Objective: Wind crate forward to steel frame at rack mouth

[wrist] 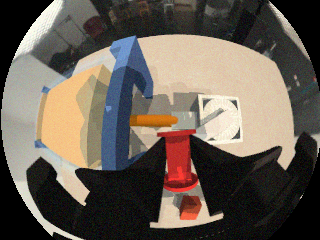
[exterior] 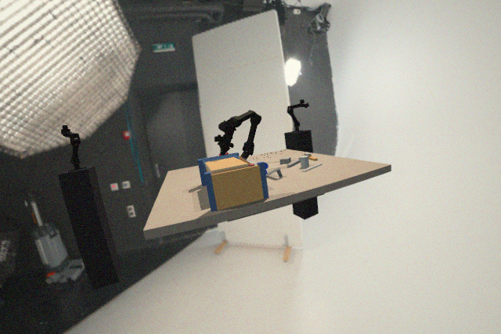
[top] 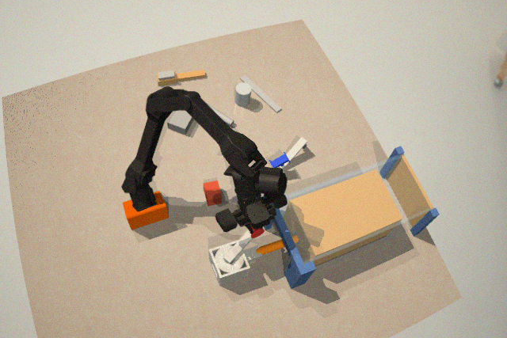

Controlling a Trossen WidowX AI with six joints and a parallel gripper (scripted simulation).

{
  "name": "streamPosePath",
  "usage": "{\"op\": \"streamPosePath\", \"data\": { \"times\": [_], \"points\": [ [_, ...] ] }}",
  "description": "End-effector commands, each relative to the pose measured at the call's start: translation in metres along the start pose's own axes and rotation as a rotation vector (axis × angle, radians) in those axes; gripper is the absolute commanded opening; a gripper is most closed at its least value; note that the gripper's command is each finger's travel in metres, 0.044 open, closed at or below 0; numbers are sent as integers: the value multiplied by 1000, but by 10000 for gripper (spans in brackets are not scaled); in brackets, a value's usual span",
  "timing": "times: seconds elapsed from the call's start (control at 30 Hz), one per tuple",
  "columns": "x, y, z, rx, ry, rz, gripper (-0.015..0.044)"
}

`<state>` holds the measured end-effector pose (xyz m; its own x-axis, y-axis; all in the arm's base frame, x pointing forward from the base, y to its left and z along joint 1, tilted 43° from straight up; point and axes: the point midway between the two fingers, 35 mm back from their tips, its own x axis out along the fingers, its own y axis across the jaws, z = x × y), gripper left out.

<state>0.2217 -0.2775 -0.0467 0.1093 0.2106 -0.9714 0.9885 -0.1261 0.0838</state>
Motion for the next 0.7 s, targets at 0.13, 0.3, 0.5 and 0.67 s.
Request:
{"op": "streamPosePath", "data": {
  "times": [0.13,0.3,0.5,0.67],
  "points": [
    [4,-12,-26,3,64,-24,0],
    [2,-15,-30,4,65,-24,0],
    [0,-19,-33,4,65,-25,0],
    [-2,-23,-36,4,65,-25,0]
  ]
}}
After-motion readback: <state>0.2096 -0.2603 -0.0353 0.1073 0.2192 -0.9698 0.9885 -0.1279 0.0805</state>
